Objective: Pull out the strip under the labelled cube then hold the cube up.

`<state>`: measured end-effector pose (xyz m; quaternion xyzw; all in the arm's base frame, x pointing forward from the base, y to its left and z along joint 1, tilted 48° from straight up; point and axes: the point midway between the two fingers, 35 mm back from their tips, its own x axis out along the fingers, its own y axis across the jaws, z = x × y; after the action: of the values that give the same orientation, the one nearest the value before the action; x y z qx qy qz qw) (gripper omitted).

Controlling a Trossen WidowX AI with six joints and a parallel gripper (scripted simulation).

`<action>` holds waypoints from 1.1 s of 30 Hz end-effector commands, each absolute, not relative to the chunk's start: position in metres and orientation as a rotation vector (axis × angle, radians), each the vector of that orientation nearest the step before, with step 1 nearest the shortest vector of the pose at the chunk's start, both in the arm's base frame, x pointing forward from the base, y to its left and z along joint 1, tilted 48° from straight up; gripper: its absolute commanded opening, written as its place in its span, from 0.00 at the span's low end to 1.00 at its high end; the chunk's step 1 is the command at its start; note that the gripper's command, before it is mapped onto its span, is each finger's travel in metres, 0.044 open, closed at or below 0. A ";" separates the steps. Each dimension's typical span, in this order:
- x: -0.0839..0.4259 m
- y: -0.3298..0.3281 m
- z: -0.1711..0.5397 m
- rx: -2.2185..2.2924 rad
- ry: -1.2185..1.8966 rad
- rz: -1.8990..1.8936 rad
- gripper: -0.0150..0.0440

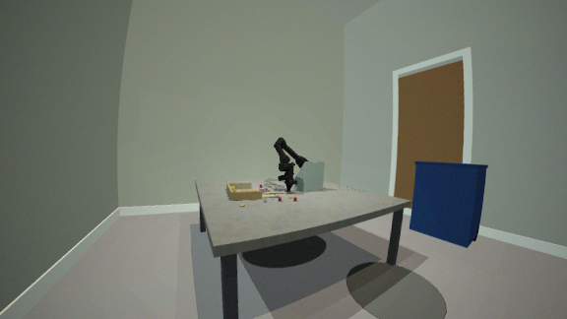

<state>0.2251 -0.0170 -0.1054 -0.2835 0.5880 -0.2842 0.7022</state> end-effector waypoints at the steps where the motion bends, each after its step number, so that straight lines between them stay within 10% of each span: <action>1: 0.225 -0.016 -0.104 -0.631 1.310 -0.632 0.25; 10: 0.221 0.014 -0.078 -0.626 1.331 -0.639 0.25; 27: 0.287 0.022 -0.065 -0.744 1.384 -0.546 1.00; 33: 0.311 0.026 -0.060 -0.743 1.383 -0.546 1.00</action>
<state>0.2997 0.0249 -0.0611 -0.3268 0.6141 -0.2429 0.6761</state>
